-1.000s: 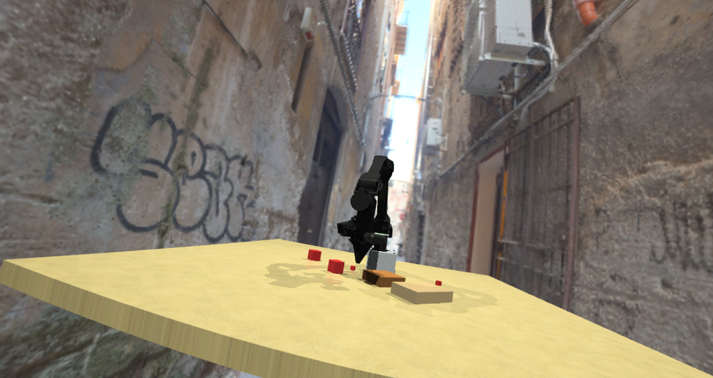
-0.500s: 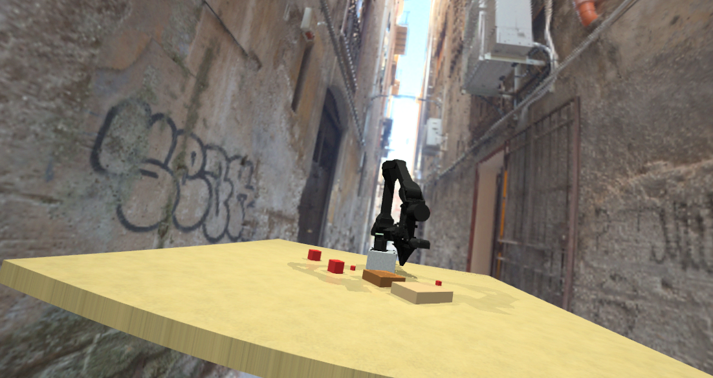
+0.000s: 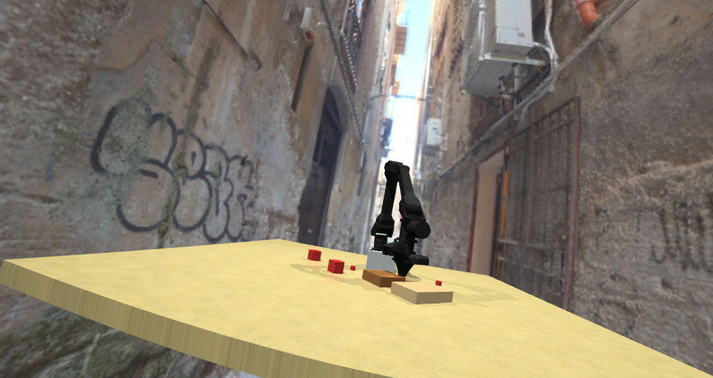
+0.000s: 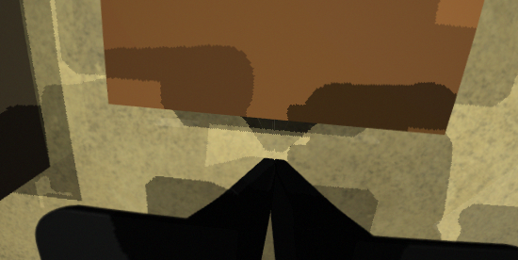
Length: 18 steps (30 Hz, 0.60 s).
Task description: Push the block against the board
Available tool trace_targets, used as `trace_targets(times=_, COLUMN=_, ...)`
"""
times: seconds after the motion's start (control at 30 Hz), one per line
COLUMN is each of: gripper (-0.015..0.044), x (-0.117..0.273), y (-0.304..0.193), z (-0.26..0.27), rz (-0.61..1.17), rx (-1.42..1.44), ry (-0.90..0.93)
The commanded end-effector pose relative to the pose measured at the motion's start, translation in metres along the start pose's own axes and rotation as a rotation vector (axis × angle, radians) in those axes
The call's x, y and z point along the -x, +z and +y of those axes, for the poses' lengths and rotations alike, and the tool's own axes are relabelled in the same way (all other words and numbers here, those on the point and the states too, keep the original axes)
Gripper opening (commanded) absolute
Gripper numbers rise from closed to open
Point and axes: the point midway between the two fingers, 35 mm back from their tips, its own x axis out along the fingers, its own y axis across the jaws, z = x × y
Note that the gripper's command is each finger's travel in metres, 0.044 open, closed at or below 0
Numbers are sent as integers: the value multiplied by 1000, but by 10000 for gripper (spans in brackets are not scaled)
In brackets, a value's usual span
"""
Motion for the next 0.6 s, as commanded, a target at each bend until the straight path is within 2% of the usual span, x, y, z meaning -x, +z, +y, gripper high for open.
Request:
trace_targets(times=0.0, gripper=0, x=-6, y=0, z=0, rz=-3, rx=-3, ry=8)
trace_targets(times=0.57, gripper=0, x=-5, y=24, z=1, rz=-5, rx=-3, ry=8)
